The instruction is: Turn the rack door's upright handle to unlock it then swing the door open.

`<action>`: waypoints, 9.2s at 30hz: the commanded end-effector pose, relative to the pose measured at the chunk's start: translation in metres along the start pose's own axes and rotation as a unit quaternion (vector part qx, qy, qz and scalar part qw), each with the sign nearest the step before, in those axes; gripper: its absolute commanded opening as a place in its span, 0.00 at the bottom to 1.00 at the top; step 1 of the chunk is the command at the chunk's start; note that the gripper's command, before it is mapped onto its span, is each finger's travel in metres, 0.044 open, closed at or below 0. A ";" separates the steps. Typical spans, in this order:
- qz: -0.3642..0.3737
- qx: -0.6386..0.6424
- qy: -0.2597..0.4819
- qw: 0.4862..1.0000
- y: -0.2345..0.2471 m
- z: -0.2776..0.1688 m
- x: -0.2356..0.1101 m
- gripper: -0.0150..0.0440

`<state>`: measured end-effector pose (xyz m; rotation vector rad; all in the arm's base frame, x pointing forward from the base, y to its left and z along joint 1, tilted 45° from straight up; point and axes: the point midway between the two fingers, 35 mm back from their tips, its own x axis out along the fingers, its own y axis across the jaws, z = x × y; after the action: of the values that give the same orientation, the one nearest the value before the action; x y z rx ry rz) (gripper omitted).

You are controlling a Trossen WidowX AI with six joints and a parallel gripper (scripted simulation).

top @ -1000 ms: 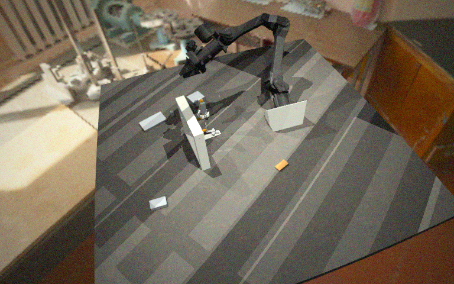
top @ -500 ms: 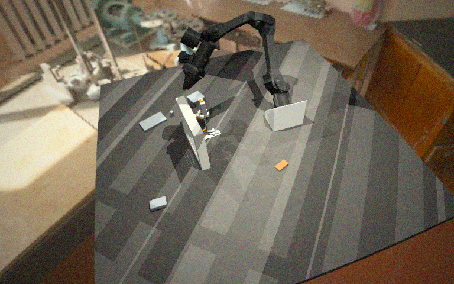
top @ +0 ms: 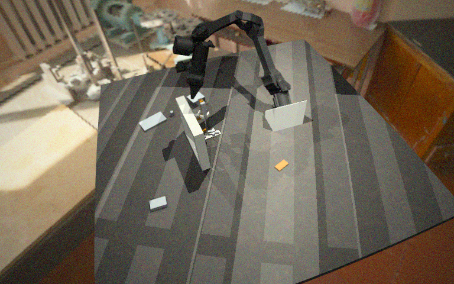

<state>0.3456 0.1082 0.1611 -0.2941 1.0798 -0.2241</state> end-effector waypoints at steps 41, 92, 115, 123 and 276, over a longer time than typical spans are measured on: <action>-0.176 -0.181 0.136 0.958 0.029 -0.030 0.012 0.76; -0.171 -0.194 0.182 0.949 0.011 -0.040 0.049 0.30; -0.239 0.311 0.071 0.917 0.011 -0.040 0.049 0.30; -0.249 0.485 0.023 0.838 0.011 -0.040 0.049 0.30; 0.030 -0.852 0.248 0.461 0.011 -0.040 0.049 0.34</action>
<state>0.3328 0.0978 0.0989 -2.1269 1.5511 1.0847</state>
